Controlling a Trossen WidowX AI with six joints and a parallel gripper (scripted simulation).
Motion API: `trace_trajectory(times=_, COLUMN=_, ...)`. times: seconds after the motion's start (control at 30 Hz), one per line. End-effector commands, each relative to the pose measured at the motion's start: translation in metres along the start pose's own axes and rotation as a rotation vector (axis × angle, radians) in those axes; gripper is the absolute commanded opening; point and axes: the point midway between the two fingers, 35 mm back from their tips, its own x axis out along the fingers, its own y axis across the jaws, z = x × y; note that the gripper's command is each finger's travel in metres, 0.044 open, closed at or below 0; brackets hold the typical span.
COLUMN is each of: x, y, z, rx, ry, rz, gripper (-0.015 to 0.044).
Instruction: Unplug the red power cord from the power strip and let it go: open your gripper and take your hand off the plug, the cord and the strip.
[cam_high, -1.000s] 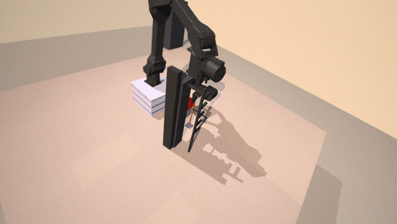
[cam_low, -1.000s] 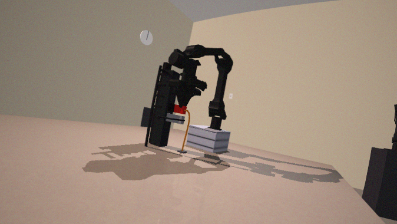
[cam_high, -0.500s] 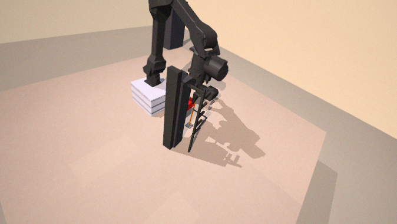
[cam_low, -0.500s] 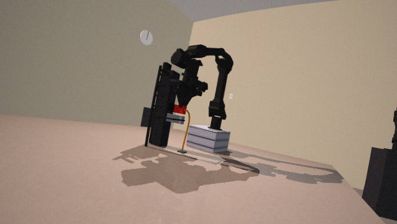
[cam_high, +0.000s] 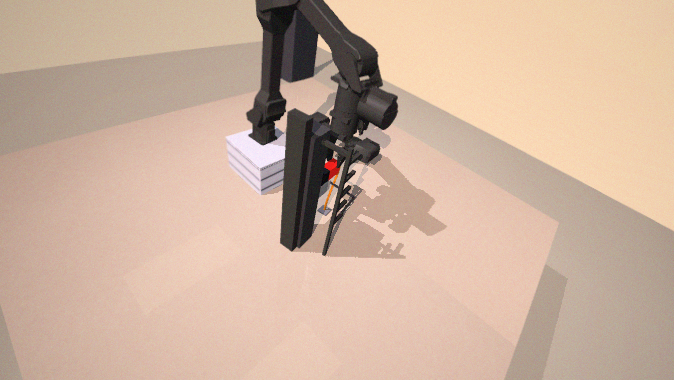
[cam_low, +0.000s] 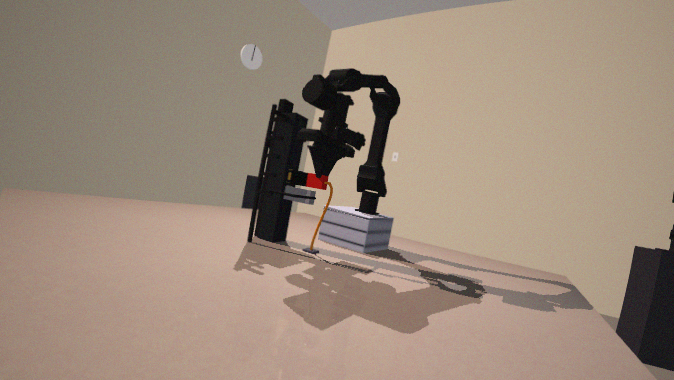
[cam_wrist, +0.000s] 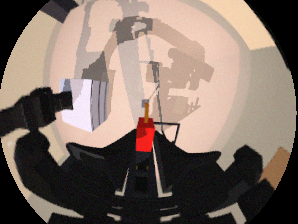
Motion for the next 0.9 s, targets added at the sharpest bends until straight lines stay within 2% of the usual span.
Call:
trace_trajectory(times=0.0, x=0.001, y=0.001, z=0.023, rx=-0.034, ry=-0.034, rz=0.000, gripper=0.0000)
trace_trajectory(times=0.43, x=0.000, y=0.001, z=0.009, rx=-0.036, ry=-0.035, rz=0.002, gripper=0.0341)
trace_trajectory(times=0.57, x=-0.004, y=0.000, z=0.027, rx=-0.036, ry=-0.037, rz=0.002, gripper=0.0440)
trace_trajectory(times=0.73, x=-0.014, y=0.003, z=0.067, rx=-0.036, ry=-0.040, rz=0.002, gripper=0.0440)
trace_trajectory(times=0.87, x=-0.014, y=0.003, z=0.068, rx=-0.036, ry=-0.040, rz=0.002, gripper=0.0440)
